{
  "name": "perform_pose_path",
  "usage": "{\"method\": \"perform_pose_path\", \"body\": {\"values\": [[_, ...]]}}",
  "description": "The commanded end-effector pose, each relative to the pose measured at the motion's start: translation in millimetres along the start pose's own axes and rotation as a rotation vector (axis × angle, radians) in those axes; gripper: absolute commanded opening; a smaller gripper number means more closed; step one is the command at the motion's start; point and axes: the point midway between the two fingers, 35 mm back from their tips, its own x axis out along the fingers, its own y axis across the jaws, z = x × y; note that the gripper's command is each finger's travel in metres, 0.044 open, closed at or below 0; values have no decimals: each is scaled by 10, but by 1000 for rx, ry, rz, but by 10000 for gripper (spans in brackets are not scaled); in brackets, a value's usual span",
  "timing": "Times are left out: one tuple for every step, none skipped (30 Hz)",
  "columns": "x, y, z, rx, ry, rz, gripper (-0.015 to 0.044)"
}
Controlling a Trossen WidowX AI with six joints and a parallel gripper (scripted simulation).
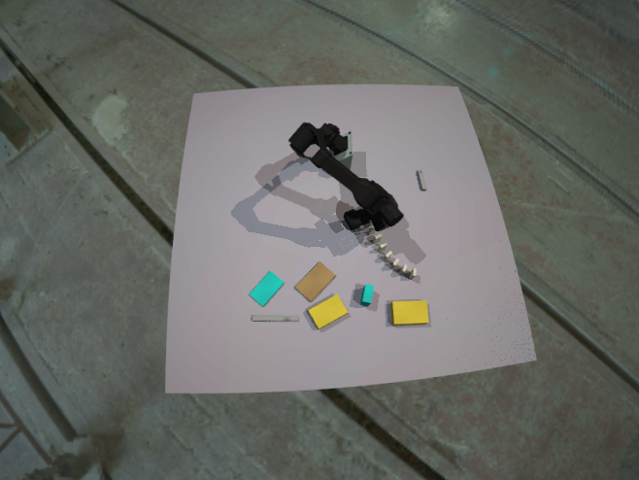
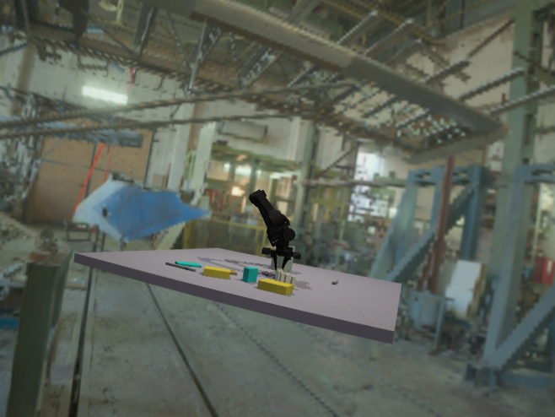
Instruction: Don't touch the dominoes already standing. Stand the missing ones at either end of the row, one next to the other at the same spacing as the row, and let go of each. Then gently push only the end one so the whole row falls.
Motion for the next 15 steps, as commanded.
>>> {"method": "perform_pose_path", "body": {"values": [[9, -3, -2, -4, 0, -5, 107], [9, -3, -2, -4, 0, -5, 133], [9, -3, -2, -4, 0, -5, 160], [9, -3, -2, -4, 0, -5, 186], [9, -3, -2, -4, 0, -5, 212], [9, -3, -2, -4, 0, -5, 238], [9, -3, -2, -4, 0, -5, 265], [9, -3, -2, -4, 0, -5, 291], [9, -3, -2, -4, 0, -5, 317], [9, -3, -2, -4, 0, -5, 343], [9, -3, -2, -4, 0, -5, 370], [9, -3, -2, -4, 0, -5, 396], [9, -3, -2, -4, 0, -5, 422], [9, -3, -2, -4, 0, -5, 440], [9, -3, -2, -4, 0, -5, 440]]}}
